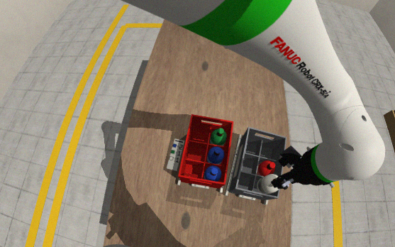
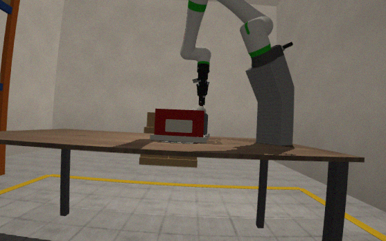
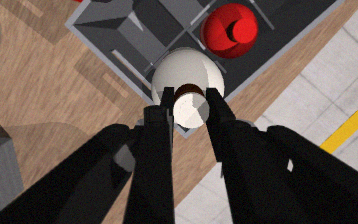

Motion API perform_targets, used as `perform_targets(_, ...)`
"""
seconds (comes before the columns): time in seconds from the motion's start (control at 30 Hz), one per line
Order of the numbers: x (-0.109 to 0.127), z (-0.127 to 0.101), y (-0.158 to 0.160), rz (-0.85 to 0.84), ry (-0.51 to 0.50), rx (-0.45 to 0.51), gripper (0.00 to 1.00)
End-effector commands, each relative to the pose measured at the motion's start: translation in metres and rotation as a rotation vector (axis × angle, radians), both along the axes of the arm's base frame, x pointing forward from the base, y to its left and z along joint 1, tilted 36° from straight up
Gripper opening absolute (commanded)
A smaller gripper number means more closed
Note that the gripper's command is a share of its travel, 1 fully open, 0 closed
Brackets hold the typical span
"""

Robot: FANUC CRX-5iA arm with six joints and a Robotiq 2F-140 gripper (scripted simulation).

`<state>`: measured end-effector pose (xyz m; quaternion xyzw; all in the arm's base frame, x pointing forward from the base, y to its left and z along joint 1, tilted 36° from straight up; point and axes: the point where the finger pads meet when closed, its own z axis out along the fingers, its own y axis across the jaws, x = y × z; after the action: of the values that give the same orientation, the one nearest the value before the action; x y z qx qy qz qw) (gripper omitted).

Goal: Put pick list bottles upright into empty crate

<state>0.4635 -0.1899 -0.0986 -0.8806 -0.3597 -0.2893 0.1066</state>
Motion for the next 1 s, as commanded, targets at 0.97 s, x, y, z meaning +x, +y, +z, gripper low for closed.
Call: perform_targets(0.97,-0.02,0.038,-0.019,0.0,-0.001,-0.001,0.1)
